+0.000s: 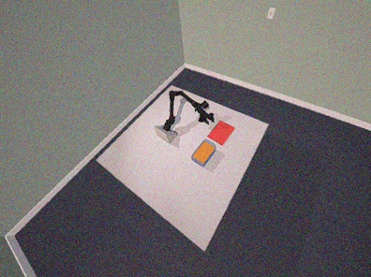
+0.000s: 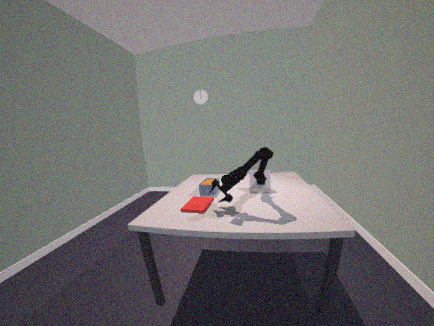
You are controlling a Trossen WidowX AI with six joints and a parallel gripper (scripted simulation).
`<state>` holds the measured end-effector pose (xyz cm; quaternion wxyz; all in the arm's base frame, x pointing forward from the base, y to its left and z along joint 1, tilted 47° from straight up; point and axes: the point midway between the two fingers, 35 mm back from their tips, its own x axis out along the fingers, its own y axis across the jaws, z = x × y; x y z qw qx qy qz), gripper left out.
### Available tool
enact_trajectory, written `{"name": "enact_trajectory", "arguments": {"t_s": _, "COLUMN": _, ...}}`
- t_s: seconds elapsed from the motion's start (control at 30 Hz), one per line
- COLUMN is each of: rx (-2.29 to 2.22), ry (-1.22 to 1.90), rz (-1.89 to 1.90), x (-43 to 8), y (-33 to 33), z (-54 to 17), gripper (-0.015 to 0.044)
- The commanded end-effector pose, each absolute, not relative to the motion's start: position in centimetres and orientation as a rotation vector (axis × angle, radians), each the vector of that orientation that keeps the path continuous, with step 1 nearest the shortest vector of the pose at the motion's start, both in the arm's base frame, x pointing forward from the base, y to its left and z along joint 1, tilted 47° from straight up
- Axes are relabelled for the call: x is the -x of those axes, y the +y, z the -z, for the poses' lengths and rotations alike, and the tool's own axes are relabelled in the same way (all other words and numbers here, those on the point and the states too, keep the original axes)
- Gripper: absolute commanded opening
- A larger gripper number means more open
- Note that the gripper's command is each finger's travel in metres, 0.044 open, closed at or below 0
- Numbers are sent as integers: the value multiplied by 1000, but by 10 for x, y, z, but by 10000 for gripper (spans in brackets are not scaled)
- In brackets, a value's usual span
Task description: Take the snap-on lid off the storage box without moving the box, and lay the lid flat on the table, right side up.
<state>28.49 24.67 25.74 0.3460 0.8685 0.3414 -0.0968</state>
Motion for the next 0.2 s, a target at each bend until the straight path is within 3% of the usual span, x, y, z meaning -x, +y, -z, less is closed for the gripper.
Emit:
{"name": "enact_trajectory", "arguments": {"t_s": 0.0, "rx": -2251, "ry": 886, "rz": 264, "x": -277, "y": 245, "z": -253, "gripper": 440}}
{"name": "enact_trajectory", "arguments": {"t_s": 0.17, "rx": -2251, "ry": 886, "rz": 264, "x": -274, "y": 245, "z": -256, "gripper": 440}}
